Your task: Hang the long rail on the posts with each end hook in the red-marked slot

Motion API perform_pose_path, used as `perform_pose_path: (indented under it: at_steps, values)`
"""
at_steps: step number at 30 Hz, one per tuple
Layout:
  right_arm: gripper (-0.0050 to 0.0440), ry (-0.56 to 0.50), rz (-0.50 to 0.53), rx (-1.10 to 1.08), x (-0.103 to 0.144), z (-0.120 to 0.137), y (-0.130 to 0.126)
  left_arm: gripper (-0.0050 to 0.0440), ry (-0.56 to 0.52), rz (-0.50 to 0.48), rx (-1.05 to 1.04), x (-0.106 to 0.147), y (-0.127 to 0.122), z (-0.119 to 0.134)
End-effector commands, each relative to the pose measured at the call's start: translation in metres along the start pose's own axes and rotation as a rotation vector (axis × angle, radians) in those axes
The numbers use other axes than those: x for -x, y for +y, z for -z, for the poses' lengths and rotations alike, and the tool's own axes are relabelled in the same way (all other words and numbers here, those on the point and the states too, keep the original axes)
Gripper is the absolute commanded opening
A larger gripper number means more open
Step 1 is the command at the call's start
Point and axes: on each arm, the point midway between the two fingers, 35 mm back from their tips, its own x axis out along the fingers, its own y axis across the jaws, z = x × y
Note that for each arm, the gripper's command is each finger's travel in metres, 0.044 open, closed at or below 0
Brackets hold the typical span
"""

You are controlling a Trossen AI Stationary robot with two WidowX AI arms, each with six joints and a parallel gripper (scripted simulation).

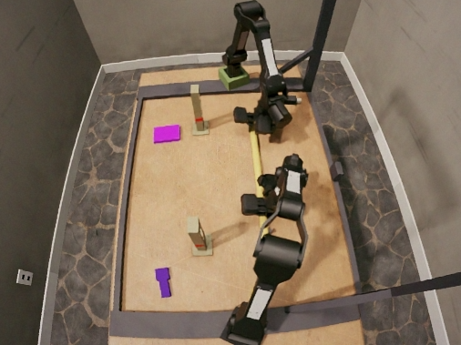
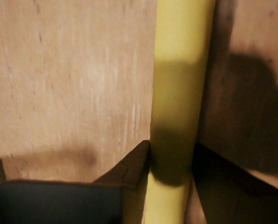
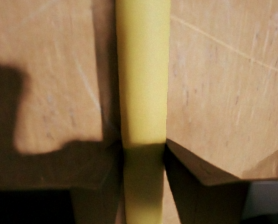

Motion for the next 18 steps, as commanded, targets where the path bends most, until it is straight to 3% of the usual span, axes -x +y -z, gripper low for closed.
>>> perform_pose_path:
  at_steps: [1, 18]
  values:
    - [-0.0050, -0.023, -0.006, -0.005, 0.0092, -0.0051, -0.0016, 0.0003, -0.018, 0.006, 0.003, 0.0089, 0.0013, -0.0029]
    - [-0.0050, -0.023, -0.006, -0.005, 0.0159, -0.0056, -0.0038, -0.0020, -0.018, 0.006, 0.003, 0.0159, 0.0026, -0.0023]
